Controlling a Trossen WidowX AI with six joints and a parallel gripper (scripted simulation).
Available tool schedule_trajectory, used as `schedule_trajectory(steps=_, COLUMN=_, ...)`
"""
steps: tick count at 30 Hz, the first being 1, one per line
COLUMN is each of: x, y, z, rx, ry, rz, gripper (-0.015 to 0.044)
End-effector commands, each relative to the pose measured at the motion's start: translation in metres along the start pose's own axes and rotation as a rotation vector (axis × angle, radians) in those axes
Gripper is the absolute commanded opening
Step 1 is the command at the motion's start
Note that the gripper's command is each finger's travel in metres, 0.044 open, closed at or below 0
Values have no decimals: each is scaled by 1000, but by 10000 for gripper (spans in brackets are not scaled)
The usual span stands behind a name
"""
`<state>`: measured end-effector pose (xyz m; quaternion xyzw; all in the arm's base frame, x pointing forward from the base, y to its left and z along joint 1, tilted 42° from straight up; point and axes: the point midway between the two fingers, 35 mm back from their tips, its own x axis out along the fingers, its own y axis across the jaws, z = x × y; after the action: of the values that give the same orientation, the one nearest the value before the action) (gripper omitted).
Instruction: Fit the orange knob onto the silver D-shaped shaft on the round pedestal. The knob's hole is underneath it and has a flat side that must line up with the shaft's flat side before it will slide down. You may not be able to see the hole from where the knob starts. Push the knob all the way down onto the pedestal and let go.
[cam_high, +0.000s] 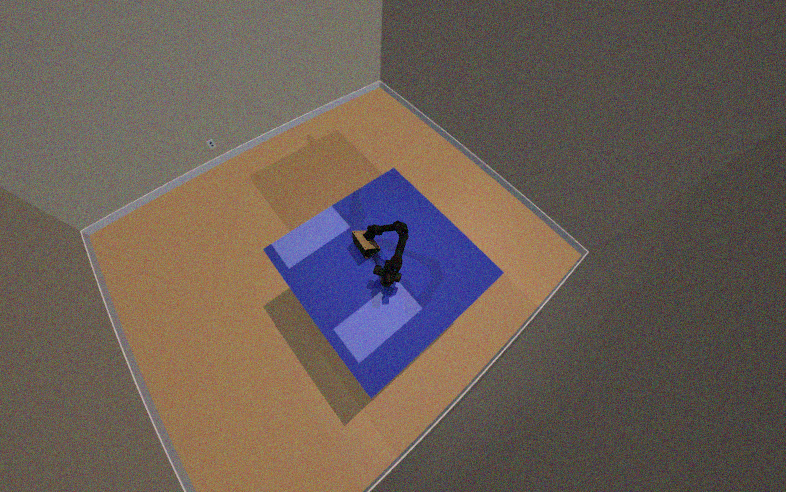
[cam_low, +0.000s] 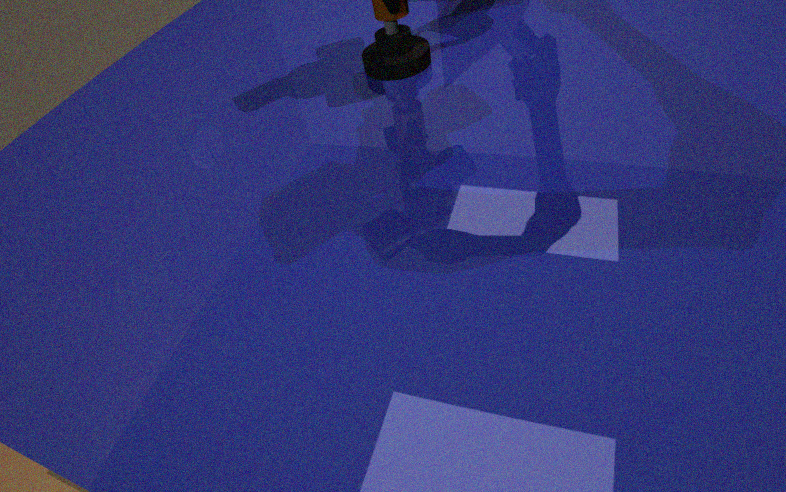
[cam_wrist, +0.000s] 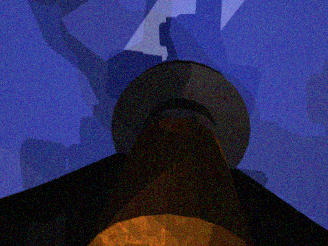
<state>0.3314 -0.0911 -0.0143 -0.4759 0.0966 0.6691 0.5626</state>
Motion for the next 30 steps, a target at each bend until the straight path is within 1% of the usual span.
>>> schedule_trajectory(steps=1, x=-1, y=0, z=-1, rx=-39, ry=4, rz=-3, gripper=0)
schedule_trajectory(steps=21, x=3, y=0, z=-1, rx=-39, ry=4, rz=-3, gripper=0)
schedule_trajectory(steps=27, x=-2, y=0, z=-1, rx=-39, ry=4, rz=-3, gripper=0)
schedule_trajectory(steps=30, x=-2, y=0, z=-1, rx=-94, ry=4, rz=-3, gripper=0)
